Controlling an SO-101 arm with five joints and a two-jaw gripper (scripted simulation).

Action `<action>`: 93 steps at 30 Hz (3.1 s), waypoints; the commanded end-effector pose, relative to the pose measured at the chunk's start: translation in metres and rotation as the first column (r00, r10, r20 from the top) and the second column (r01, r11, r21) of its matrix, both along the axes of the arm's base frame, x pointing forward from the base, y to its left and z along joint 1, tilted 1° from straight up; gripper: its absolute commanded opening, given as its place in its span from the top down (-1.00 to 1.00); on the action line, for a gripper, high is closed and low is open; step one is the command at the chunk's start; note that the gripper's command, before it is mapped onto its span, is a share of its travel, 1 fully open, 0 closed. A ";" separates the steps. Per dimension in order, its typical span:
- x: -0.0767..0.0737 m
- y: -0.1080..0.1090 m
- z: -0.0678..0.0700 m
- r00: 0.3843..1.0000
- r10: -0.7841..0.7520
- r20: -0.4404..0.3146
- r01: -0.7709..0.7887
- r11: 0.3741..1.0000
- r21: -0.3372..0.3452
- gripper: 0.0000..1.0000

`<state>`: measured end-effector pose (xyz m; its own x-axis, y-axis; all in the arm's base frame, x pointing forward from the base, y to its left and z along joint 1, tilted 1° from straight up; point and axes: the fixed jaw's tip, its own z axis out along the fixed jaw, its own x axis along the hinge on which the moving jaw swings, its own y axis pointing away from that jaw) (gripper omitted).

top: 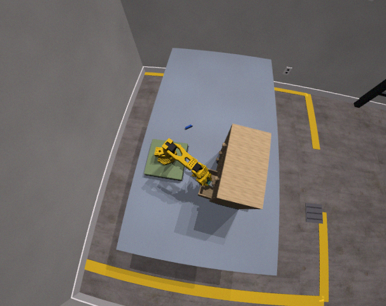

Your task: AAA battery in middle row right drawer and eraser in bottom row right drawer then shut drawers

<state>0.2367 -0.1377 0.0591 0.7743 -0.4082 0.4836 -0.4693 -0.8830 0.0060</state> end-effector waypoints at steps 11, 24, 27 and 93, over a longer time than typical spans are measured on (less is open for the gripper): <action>0.000 -0.001 0.006 1.000 0.001 0.018 -0.001 1.000 -0.011 1.00; 0.000 -0.001 0.006 1.000 0.001 0.018 -0.001 1.000 -0.011 0.92; 0.000 -0.001 0.006 1.000 0.001 0.018 -0.001 1.000 -0.011 0.86; 0.001 -0.001 0.042 0.999 -0.031 0.026 0.030 1.000 0.006 0.37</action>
